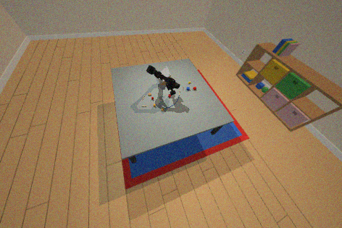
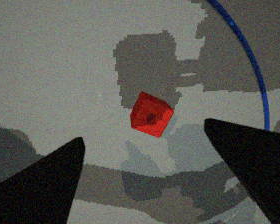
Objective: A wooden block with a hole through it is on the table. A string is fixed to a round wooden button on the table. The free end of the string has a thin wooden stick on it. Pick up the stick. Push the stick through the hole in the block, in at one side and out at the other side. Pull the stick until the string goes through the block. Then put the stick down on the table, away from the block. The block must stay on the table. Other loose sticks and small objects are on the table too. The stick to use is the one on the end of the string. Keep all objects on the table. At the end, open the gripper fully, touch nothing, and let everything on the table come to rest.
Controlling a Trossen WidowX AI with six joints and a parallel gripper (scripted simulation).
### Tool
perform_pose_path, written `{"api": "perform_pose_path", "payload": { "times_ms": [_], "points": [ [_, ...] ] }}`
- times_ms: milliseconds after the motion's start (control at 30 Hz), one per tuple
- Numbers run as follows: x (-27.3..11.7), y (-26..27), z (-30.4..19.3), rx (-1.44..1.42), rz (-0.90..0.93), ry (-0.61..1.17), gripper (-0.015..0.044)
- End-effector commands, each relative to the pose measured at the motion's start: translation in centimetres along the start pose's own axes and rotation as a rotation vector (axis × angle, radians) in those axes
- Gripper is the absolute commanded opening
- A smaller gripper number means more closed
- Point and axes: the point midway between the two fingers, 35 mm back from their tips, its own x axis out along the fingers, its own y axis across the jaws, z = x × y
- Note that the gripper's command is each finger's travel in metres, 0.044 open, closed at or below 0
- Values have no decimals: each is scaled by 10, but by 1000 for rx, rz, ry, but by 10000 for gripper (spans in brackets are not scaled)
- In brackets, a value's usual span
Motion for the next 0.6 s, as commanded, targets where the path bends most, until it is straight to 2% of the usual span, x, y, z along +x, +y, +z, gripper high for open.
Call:
{"api": "perform_pose_path", "payload": {
  "times_ms": [0,133,567],
  "points": [
    [0,-1,-1,-8,0,5,440],
    [0,-1,-1,134,-1,5,440],
    [-7,-4,-2,1398,-4,4,440]
  ]
}}
